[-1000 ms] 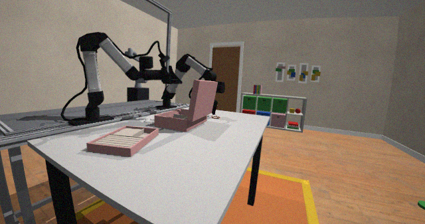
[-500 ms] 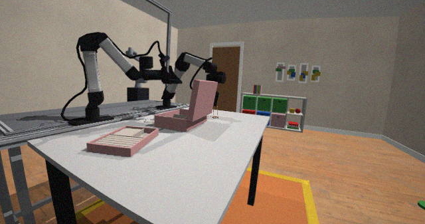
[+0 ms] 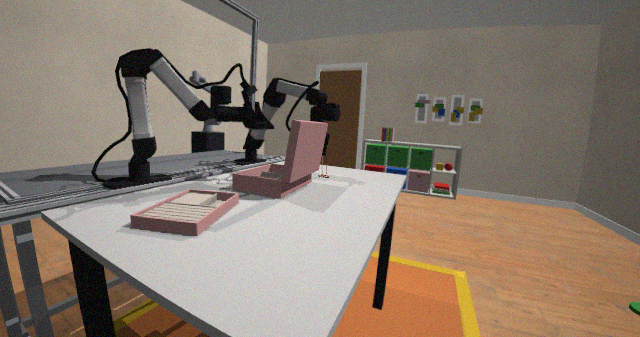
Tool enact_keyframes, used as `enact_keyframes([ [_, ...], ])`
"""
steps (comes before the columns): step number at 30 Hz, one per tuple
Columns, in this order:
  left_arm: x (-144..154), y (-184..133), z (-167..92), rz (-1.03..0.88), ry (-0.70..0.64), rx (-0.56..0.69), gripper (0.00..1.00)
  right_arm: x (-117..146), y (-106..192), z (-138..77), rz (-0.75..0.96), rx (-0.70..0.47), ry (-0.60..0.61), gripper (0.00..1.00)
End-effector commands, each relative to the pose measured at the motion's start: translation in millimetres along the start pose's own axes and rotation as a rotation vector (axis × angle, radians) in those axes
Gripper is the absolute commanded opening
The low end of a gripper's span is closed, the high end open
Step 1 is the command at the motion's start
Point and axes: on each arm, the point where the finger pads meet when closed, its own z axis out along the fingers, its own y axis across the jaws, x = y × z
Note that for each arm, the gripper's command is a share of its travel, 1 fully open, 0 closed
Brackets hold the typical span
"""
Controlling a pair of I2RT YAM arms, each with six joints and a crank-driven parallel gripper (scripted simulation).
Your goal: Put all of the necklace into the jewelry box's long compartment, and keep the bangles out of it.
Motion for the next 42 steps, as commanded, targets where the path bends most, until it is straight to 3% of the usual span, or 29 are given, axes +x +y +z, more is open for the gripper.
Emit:
enact_keyframes([
  [1, 1.6, 3.6, -15.6, -0.015, 0.034, -0.017, 0.00, 27.0, -0.1, 2.2, 0.024, -0.033, 0.122, 1.00],
  [6, 1.5, 7.2, -18.4, -0.030, 0.055, -0.021, 0.00, 42.6, -0.5, -10.4, -0.007, -0.086, 0.221, 1.00],
  [12, 3.3, 21.9, -19.1, -0.080, 0.116, -0.038, 0.00, 66.8, -4.6, -54.6, -0.020, -0.149, 0.406, 1.00],
  [20, 3.3, 39.9, -50.7, -0.173, 0.223, -0.130, 0.00, 63.5, -15.1, -117.5, -0.051, -0.146, 0.541, 1.00],
  [23, 3.1, 42.1, -53.7, -0.186, 0.235, -0.141, 0.00, 62.2, -15.8, -125.9, -0.056, -0.144, 0.554, 1.00],
  [29, 0.8, 54.3, -78.1, -0.263, 0.303, -0.222, 0.00, 61.0, -35.2, -178.9, -0.036, -0.037, 0.632, 1.00],
  [33, -1.9, 61.8, -95.5, -0.318, 0.343, -0.283, 0.00, 23.6, -33.8, -196.0, 0.040, -0.004, 0.521, 1.00],
  [37, -5.2, 69.5, -108.8, -0.374, 0.376, -0.339, 0.00, -53.1, -61.4, -192.4, -0.026, 0.156, 0.225, 1.00],
  [39, -5.2, 69.5, -108.8, -0.374, 0.376, -0.339, 0.00, -53.1, -61.4, -192.4, -0.026, 0.156, 0.225, 1.00],
  [42, -8.5, 75.5, -120.1, -0.421, 0.400, -0.389, 0.00, -111.2, -72.8, -197.8, -0.065, 0.242, 0.020, 1.00],
])
